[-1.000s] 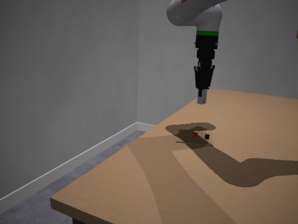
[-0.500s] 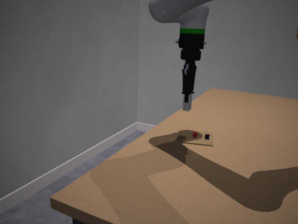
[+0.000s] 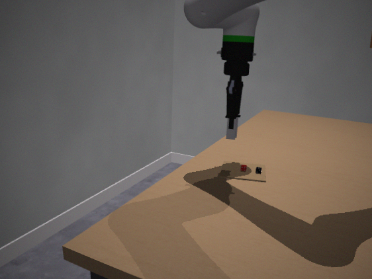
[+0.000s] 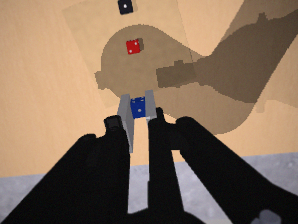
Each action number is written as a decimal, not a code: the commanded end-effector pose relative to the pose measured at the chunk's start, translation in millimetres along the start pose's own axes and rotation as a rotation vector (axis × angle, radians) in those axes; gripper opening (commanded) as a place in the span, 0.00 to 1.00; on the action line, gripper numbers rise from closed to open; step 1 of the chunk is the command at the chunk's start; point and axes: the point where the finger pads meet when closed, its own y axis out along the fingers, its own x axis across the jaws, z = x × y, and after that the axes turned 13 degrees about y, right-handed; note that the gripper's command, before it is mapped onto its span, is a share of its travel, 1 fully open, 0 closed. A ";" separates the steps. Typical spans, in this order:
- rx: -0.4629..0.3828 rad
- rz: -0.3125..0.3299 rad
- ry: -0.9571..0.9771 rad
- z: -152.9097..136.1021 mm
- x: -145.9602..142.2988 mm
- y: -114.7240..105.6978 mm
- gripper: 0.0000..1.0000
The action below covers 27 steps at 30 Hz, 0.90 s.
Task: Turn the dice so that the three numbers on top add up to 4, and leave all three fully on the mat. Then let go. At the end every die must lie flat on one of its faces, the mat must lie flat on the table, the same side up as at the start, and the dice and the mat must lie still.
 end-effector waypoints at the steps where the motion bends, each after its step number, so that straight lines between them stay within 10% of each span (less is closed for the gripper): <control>1: 0.000 0.000 0.000 -0.2 -0.1 3.7 0.07; 27: 0.000 0.000 0.000 -0.4 -0.1 89.4 0.07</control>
